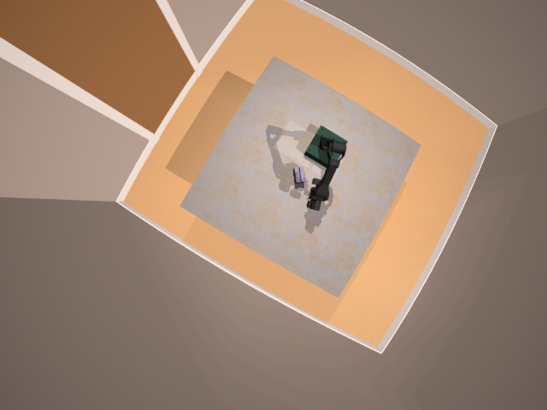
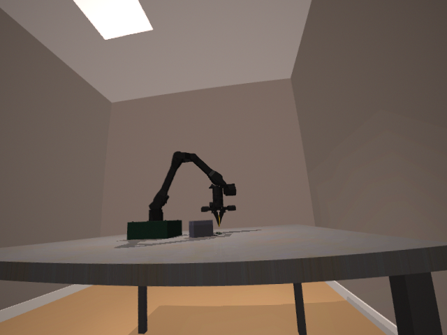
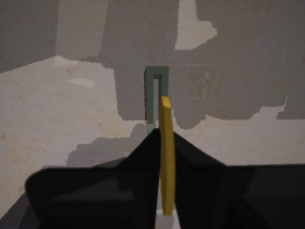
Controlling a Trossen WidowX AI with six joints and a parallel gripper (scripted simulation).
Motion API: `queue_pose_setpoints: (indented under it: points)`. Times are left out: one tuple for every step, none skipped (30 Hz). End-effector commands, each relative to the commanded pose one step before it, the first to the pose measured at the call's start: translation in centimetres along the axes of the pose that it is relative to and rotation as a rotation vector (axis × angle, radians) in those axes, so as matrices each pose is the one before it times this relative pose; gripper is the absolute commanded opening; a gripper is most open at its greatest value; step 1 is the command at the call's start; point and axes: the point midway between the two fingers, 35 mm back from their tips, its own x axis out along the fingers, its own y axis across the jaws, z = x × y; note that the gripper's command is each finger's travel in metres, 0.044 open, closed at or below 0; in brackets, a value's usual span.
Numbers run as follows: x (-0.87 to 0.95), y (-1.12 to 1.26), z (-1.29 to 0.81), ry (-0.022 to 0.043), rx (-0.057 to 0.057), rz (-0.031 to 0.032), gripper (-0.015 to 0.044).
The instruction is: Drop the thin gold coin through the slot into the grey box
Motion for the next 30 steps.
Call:
queue_pose_setpoints:
  points:
    - [-1.511,-0.167,-0.016,0.00299,0.0040,-0.00852,0.0000]
    - [-0.254,0.004,0.001,0.00000,0.0000,-0.00001,0.0000]
    - [-0.255,0.006,0.001,0.00000,0.0000,-0.00001,0.0000]
    - [-0.255,0.008,0.001,0.00000,0.0000,-0.00001,0.0000]
    - [-0.255,0.010,0.001,0.00000,0.0000,0.00000,0.0000]
    - [-0.256,0.013,0.001,0.00000,0.0000,0.00000,0.0000]
    - [-0.256,0.015,0.001,0.00000,0.0000,0.00000,0.0000]
    - [-0.257,0.017,0.001,0.00000,0.0000,0.00000,0.0000]
    - [-0.257,0.019,0.001,0.00000,0.0000,0.00001,0.0000]
    - [-0.257,0.022,0.001,0.00000,0.0000,0.00001,0.0000]
    - [-0.257,0.024,0.001,0.00000,0.0000,0.00001,0.0000]
    - [-0.258,0.026,0.001,0.00000,0.0000,0.00001,0.0000]
    - [-0.258,0.028,0.001,0.00000,0.0000,0.00001,0.0000]
    - [-0.258,0.031,0.001,0.00000,0.0000,0.00002,0.0000]
    - [-0.258,0.033,0.001,0.00000,0.0000,0.00002,0.0000]
    - [-0.258,0.035,0.001,0.00000,0.0000,0.00002,0.0000]
    - [-0.212,0.031,0.001,0.00000,0.0000,0.00002,0.0000]
    - [-0.127,0.019,0.000,0.00000,0.0000,0.00001,0.0000]
    - [-0.042,0.006,0.000,0.00000,0.0000,0.00000,0.0000]
    - [0.000,0.000,0.000,0.00000,0.0000,0.00000,0.0000]
    - [-0.001,0.001,0.000,0.00000,0.0056,0.00000,0.0000]
    - [-0.002,0.003,0.000,0.00000,0.0169,0.00000,0.0000]
    - [-0.004,0.005,0.000,0.00000,0.0281,0.00000,0.0000]
    - [-0.005,0.006,0.000,0.00000,0.0343,0.00000,0.0000]
    - [-0.005,0.006,0.000,0.00000,0.0343,0.00000,0.0000]
    - [-0.005,0.006,0.000,0.00000,0.0343,0.00000,0.0000]
    - [-0.005,0.006,-0.001,0.00000,0.0343,0.00000,0.0000]
    - [-0.005,0.006,-0.001,0.00000,0.0343,0.00000,0.0000]
    - [-0.005,0.006,-0.001,0.00000,0.0343,0.00000,0.0000]
    - [-0.005,0.006,-0.001,0.00000,0.0343,0.00000,0.0000]
